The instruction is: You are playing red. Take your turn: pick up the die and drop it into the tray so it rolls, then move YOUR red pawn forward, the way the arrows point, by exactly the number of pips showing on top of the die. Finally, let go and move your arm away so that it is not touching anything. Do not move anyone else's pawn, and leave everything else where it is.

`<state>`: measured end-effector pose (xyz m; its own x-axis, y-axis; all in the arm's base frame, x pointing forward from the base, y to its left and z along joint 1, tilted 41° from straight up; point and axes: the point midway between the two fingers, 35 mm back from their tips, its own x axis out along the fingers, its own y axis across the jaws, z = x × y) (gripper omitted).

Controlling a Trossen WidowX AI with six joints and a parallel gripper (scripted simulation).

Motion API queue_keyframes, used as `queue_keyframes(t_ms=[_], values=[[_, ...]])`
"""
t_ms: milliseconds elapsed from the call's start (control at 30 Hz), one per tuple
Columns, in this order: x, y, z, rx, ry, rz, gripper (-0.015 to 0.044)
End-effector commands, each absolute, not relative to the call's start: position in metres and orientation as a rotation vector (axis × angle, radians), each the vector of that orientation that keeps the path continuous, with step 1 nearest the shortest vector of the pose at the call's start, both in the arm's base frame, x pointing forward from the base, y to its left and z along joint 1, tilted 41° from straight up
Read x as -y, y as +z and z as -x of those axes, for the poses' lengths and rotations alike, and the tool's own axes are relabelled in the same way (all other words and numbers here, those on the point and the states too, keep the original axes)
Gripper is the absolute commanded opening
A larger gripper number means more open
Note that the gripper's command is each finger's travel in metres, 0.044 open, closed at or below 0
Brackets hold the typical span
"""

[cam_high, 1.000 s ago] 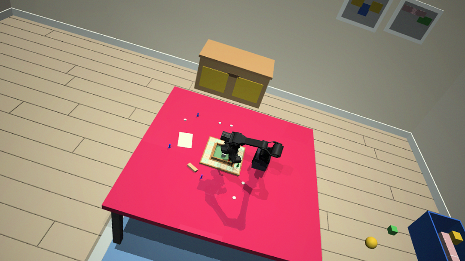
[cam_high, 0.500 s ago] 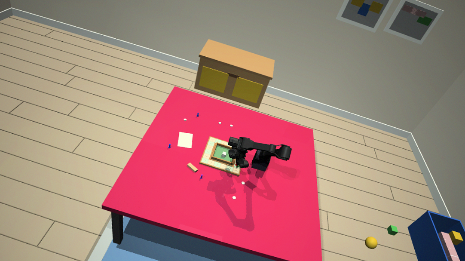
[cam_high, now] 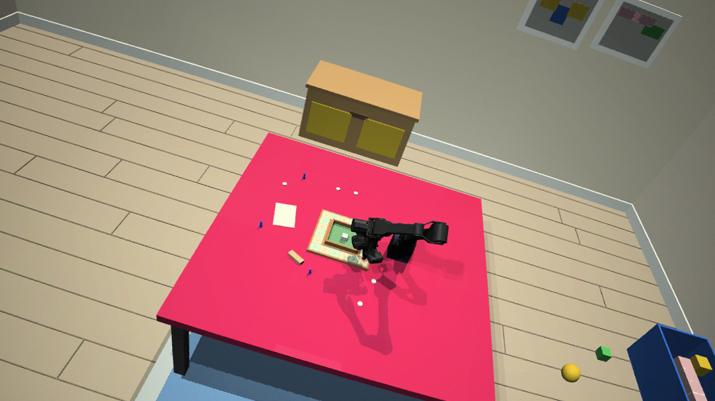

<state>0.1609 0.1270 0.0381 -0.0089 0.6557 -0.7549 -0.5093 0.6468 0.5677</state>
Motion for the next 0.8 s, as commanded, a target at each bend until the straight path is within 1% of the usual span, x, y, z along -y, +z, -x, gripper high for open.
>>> queue_keyframes(t_ms=[0, 500, 767], values=[[-0.131, 0.03, -0.158, -1.297, 0.921, -0.147, 0.0], [-0.142, 0.018, -0.157, -1.297, 0.921, -0.148, 0.0], [-0.141, 0.023, -0.16, -1.282, 0.927, -0.144, 0.021]])
